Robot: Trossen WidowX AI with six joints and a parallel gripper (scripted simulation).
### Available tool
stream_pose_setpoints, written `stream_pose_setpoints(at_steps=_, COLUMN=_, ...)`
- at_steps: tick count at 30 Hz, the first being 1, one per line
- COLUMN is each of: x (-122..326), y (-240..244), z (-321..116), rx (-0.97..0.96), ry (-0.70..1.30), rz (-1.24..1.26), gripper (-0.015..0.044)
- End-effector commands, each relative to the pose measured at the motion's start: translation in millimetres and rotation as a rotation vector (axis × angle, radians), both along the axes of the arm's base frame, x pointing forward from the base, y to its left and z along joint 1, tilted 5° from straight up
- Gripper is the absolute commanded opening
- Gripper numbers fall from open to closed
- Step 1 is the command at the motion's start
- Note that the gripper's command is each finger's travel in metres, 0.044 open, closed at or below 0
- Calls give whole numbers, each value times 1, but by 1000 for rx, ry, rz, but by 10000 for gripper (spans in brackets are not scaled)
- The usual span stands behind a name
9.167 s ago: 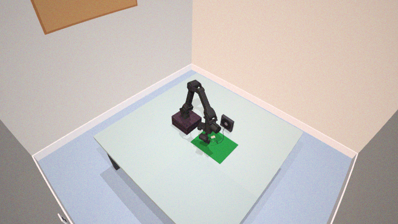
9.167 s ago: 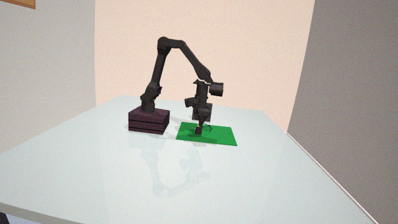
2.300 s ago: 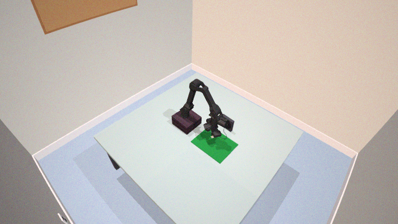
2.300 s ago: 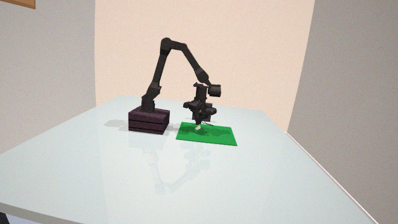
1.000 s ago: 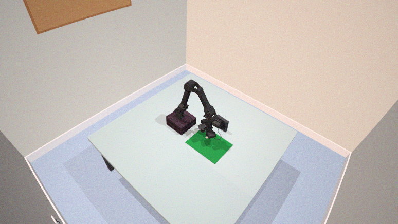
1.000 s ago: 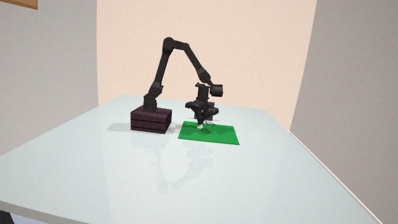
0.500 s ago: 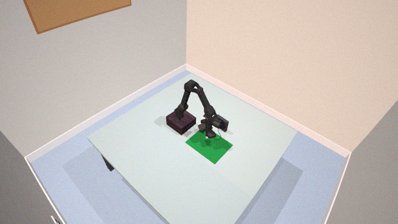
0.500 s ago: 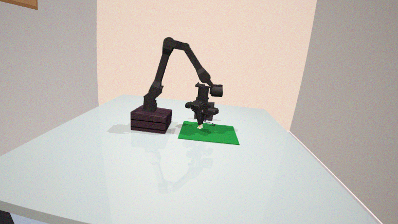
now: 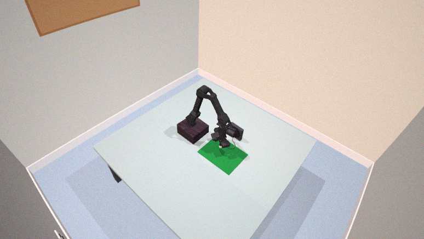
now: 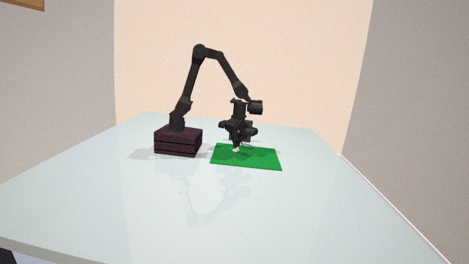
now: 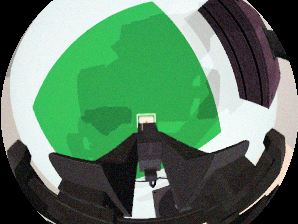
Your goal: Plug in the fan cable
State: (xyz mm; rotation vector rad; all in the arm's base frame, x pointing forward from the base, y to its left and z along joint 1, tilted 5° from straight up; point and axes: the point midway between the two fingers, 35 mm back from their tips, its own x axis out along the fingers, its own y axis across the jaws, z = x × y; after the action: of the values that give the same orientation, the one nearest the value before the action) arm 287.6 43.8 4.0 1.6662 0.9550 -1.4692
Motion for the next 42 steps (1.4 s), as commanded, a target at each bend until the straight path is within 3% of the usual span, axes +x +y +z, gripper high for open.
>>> stream_pose_setpoints(at_steps=1, x=-1, y=-1, z=-4, rx=-5, ry=4, rz=-3, gripper=0)
stream_pose_setpoints(at_steps=23, x=0, y=0, z=-16, rx=-5, ry=4, rz=-3, gripper=0)
stream_pose_setpoints(at_steps=33, x=0, y=1, z=-12, rx=-1, ry=2, rz=1, gripper=260)
stream_pose_setpoints(at_steps=36, x=0, y=1, z=-9, rx=-1, ry=2, rz=1, gripper=260)
stream_pose_setpoints(at_steps=40, x=-4, y=-3, z=39, rx=-5, ry=4, rz=-3, gripper=260)
stream_pose_setpoints(at_steps=42, x=-4, y=-3, z=42, rx=-5, ry=4, rz=-3, gripper=260)
